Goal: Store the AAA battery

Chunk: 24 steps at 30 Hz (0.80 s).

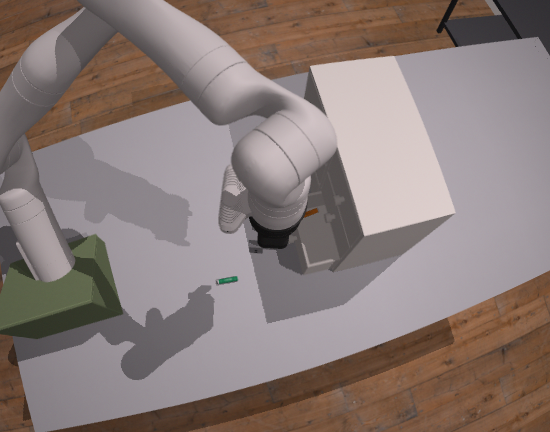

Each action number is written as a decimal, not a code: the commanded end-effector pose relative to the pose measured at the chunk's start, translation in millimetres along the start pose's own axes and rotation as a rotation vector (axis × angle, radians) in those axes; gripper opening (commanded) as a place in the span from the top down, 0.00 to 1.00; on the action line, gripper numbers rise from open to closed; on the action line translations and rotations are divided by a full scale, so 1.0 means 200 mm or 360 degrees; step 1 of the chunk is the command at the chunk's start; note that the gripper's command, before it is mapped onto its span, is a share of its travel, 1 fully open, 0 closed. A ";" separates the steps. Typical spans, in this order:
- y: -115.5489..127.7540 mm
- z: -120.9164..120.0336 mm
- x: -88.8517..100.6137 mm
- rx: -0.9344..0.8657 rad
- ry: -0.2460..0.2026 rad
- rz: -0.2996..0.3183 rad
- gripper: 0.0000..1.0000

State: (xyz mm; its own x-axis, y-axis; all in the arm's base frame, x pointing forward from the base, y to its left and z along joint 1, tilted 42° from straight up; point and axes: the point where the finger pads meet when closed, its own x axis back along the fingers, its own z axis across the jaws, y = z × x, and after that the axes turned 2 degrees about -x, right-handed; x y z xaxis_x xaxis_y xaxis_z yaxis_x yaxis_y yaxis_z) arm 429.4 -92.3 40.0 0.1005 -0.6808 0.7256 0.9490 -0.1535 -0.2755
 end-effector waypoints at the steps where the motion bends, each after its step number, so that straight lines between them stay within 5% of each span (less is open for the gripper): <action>1: 0.00 0.00 0.02 0.0010 -0.0001 -0.0011 0.00; 24: -0.04 -0.01 0.07 0.0341 -0.0029 -0.0001 0.00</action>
State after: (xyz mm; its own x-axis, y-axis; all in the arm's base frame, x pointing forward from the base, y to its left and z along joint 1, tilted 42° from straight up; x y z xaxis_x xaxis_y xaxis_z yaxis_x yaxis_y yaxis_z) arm 421.4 -99.9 48.7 0.1075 -0.6689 0.7355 0.9896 0.0006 -0.1441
